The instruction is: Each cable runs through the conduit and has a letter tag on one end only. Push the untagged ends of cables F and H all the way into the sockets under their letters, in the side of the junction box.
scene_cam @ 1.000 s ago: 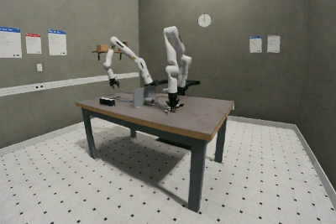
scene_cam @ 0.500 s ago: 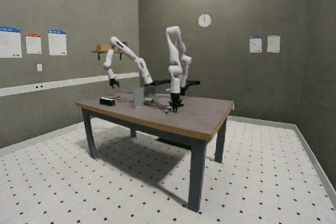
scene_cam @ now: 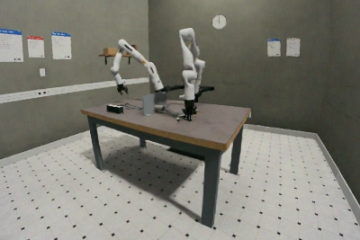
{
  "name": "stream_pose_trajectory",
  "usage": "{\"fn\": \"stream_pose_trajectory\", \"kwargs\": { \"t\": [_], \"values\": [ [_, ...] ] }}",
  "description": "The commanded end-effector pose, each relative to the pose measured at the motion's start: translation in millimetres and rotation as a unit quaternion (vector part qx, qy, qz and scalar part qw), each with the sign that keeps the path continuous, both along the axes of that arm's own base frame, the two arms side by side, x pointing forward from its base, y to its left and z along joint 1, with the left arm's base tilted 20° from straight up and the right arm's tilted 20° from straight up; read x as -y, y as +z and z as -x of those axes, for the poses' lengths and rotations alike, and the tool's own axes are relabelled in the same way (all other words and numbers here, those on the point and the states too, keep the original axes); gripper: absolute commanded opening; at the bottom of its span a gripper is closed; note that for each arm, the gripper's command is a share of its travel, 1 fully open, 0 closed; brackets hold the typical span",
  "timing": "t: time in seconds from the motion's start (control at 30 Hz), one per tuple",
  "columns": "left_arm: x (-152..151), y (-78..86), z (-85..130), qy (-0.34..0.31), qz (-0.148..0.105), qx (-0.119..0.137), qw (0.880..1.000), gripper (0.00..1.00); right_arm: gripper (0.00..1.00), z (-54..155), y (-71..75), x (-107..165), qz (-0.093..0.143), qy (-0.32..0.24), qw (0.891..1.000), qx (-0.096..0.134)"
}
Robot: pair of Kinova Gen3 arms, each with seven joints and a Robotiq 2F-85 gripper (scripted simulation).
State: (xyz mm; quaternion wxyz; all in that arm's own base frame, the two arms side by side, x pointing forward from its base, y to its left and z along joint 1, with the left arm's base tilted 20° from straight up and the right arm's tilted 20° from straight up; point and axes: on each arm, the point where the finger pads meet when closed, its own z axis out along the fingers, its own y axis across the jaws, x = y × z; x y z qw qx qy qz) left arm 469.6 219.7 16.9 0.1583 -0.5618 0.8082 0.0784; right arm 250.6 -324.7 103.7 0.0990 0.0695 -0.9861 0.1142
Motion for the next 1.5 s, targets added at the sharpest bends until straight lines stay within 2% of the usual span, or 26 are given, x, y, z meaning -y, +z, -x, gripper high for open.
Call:
{"fn": "stream_pose_trajectory", "kwargs": {
  "t": [0.0,1.07,1.1,1.2,1.47],
  "values": [
    [0,0.6,0,0.0,0.0,0.001,1.0,0.315,1.0,0,0.6,0,0.0,0.0,1.0,0.001],
    [0,0.6,0,0.0,0.0,0.001,1.0,0.315,1.0,0,0.6,0,0.0,0.0,1.0,0.001],
    [21,66.2,11,0.0,0.0,0.001,1.0,0.315,1.0,0,0.6,0,0.0,0.0,1.0,0.001],
    [23,70.9,12,0.0,0.0,0.001,1.0,0.315,1.0,0,0.6,0,0.0,0.0,1.0,0.001],
    [23,70.9,12,0.0,0.0,0.001,1.0,0.315,1.0,0,0.6,0,0.0,0.0,1.0,0.001]
  ]
}}
